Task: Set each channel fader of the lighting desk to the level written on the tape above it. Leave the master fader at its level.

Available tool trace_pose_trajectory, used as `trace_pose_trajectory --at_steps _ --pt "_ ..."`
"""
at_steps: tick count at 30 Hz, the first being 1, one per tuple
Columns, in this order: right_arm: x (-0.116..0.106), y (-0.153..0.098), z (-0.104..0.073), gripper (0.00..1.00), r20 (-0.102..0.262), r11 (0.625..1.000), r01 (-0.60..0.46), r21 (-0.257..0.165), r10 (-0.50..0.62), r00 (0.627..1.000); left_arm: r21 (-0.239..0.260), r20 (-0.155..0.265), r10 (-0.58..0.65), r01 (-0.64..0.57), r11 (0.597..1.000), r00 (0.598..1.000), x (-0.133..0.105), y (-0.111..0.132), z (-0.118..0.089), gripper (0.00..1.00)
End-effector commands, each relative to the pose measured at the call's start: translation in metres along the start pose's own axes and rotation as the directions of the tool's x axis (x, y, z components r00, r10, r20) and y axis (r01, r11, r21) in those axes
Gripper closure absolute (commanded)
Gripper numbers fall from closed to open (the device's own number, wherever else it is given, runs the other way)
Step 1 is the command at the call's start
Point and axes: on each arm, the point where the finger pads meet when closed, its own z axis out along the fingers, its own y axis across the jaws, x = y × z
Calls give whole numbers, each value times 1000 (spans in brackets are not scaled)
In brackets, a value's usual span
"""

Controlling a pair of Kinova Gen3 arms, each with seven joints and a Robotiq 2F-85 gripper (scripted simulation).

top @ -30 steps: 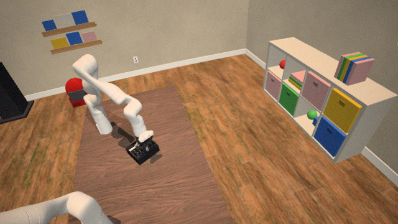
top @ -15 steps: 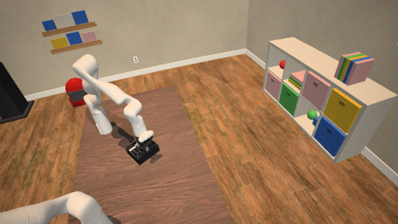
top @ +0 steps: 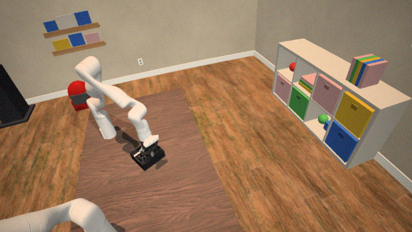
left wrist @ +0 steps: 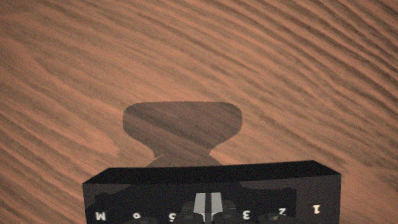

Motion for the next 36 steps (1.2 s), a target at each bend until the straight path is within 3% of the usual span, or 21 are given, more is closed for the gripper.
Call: trace_pose_trajectory --at_steps 1,36 --pt "0 0 -1 2 2 1000 0 0 0 1000 0 -2 0 0 1000 1000 0 0 -1 903" --pt "0 0 -1 2 2 1000 0 0 0 1000 0 -2 0 0 1000 1000 -15 0 -1 903"
